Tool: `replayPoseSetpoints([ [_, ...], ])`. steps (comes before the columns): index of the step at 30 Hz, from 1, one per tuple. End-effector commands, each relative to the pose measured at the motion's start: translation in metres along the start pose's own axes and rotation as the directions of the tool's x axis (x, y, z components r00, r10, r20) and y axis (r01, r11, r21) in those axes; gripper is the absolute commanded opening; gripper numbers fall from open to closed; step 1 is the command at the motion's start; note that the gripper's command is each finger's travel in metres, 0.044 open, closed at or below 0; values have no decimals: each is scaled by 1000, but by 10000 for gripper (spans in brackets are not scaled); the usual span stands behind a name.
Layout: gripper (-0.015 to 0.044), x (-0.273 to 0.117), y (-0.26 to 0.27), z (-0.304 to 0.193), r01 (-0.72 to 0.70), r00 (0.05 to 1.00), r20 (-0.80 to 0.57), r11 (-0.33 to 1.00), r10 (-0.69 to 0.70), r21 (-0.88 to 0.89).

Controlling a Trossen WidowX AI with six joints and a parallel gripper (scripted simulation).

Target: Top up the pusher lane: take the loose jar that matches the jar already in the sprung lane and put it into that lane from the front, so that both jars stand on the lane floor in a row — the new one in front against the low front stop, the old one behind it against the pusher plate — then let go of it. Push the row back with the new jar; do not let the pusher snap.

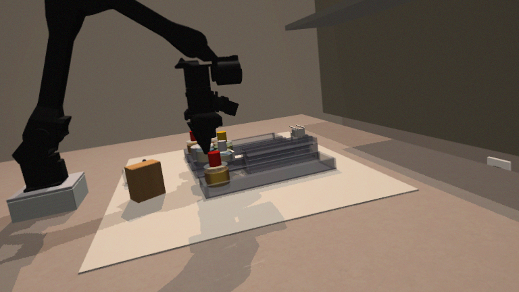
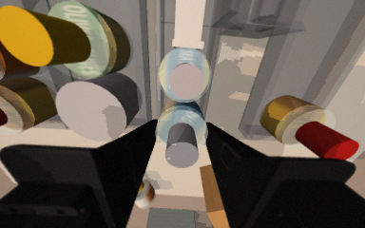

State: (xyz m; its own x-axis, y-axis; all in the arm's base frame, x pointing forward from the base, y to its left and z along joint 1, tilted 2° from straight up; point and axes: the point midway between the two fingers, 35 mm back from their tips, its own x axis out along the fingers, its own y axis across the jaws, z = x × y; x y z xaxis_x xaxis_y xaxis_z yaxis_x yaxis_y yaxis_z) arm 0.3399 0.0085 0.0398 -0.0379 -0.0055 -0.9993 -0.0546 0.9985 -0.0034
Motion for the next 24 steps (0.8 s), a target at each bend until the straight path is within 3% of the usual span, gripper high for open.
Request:
replayPoseSetpoints([
  [1,0,-1,0,9,1,999,39,1000,-1,1],
  [24,0,7,0,9,1,999,39,1000,-1,1],
])
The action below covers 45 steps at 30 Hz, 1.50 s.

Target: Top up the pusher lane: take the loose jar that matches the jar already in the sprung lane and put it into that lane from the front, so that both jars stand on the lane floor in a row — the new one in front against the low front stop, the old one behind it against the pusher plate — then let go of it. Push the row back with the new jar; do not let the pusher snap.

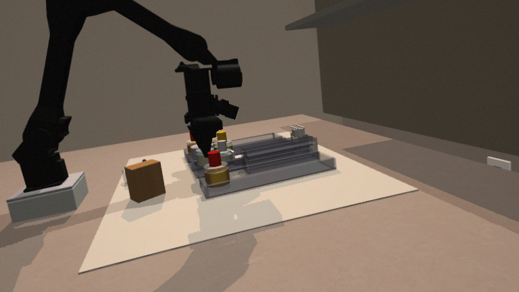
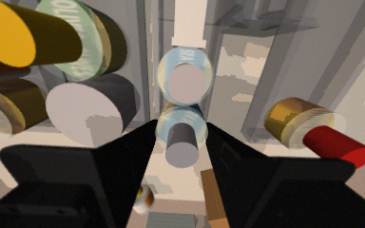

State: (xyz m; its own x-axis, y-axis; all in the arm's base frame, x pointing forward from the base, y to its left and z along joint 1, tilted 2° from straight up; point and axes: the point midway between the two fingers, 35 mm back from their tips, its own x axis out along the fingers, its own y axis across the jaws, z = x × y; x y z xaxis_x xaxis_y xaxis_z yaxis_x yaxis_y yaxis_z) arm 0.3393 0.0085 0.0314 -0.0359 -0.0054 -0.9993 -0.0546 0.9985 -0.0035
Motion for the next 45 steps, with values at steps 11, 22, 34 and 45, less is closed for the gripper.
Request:
replayPoseSetpoints([
  [11,0,3,0,9,1,999,37,1000,-1,1],
  [22,0,7,0,8,1,999,37,1000,-1,1],
  [34,0,11,0,7,1,999,37,1000,-1,1],
  [45,0,11,0,5,1,999,37,1000,-1,1],
])
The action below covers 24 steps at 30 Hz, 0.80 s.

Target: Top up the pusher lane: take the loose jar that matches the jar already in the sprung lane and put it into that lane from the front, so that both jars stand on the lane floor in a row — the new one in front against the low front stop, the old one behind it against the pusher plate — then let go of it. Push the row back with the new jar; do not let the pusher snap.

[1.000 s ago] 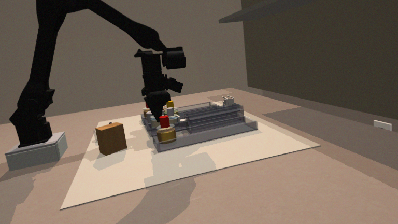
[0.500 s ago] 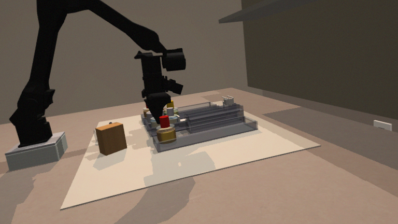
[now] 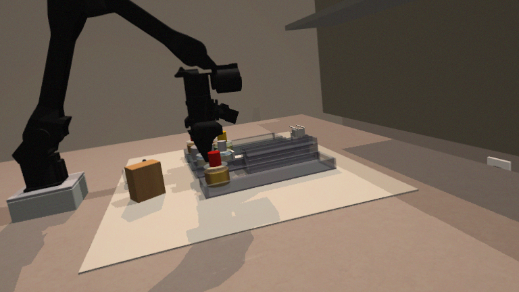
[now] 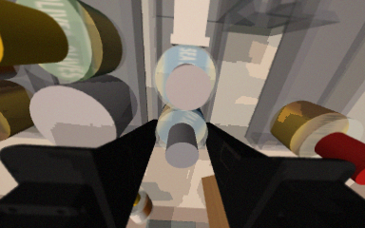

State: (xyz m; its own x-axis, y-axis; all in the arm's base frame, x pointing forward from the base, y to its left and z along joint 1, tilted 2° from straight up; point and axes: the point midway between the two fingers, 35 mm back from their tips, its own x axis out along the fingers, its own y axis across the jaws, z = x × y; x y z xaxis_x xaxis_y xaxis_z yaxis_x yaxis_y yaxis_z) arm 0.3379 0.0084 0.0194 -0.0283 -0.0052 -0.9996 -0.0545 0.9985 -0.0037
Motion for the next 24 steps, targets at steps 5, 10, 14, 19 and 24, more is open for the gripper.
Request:
replayPoseSetpoints([
  [5,0,-1,0,5,1,1000,29,1000,-1,1],
  [10,0,0,0,5,1,1000,29,1000,-1,1],
  [14,0,0,0,4,1,1000,29,1000,-1,1],
  [19,0,0,0,3,1,1000,29,1000,-1,1],
  [24,0,0,0,2,1,1000,29,1000,-1,1],
])
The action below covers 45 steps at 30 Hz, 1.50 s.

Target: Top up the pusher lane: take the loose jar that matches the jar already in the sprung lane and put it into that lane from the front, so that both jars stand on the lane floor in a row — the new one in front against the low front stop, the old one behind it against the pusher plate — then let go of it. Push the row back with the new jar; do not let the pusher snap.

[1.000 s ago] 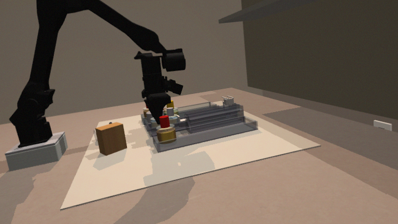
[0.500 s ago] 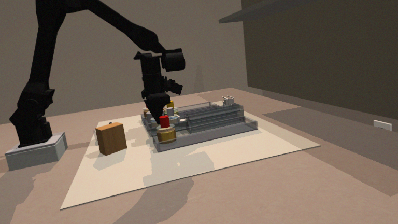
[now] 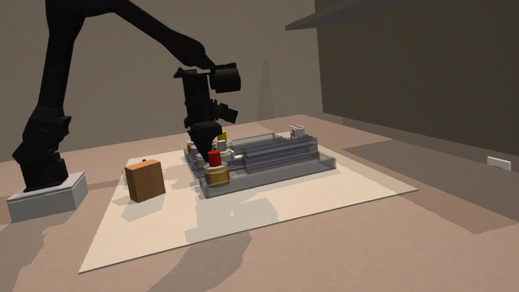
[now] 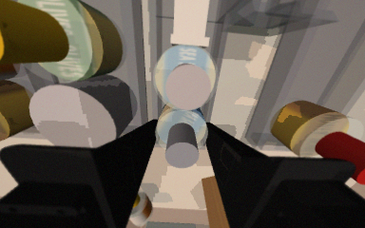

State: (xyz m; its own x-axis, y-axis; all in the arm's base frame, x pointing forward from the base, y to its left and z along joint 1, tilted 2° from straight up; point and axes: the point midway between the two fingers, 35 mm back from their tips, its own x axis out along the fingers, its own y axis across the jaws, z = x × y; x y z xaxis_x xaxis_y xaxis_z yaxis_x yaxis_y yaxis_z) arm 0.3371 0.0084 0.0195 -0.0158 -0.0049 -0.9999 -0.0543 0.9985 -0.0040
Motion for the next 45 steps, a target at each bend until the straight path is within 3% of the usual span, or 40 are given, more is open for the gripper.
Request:
replayPoseSetpoints([
  [1,0,0,0,3,1,1000,17,1000,-1,1],
  [45,0,0,0,-7,1,1000,16,1000,-1,1],
])
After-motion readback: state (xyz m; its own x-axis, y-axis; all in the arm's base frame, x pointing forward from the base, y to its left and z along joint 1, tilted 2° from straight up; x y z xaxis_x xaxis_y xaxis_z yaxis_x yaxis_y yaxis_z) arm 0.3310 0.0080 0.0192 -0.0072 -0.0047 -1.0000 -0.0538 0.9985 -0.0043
